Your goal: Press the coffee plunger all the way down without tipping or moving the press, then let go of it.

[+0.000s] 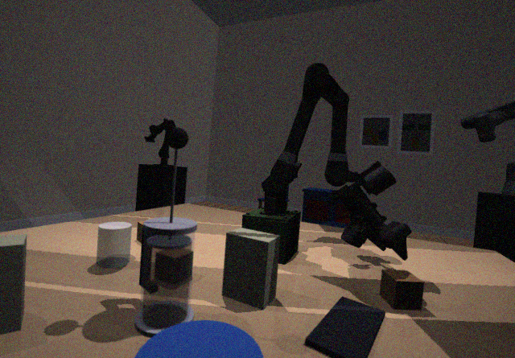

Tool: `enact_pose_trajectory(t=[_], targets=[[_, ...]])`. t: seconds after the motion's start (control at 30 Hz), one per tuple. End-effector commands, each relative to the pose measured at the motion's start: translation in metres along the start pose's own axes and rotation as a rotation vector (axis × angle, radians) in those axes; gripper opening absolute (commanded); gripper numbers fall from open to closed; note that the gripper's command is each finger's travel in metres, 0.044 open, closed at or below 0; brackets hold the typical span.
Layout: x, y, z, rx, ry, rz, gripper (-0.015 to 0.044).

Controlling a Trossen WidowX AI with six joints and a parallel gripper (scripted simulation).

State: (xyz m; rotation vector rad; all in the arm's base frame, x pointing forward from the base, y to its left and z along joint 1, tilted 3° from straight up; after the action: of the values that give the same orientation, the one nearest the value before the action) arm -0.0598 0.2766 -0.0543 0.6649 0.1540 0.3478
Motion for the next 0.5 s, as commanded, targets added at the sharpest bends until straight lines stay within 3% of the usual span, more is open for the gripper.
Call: enact_pose_trajectory(t=[0.0,0.23,0.47], targets=[[0.002,0.001,0.000,0.002,-0.006,0.005,0.0426],[0.049,0.013,0.017,0.025,-0.126,0.041,0.0440],[0.136,0.026,0.060,-0.009,-0.362,0.278,0.0440]])
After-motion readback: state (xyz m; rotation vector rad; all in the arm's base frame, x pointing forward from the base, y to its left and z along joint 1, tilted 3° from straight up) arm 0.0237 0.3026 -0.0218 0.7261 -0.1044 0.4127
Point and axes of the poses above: the point midway between the two fingers, 35 mm back from their tips, its own z axis back along the fingers, its own x axis across the jaws, y = z × x, the point moved 1 cm from there along z, back along the fingers, and after that the axes turned 9 degrees about -z, right-handed, at the moved point
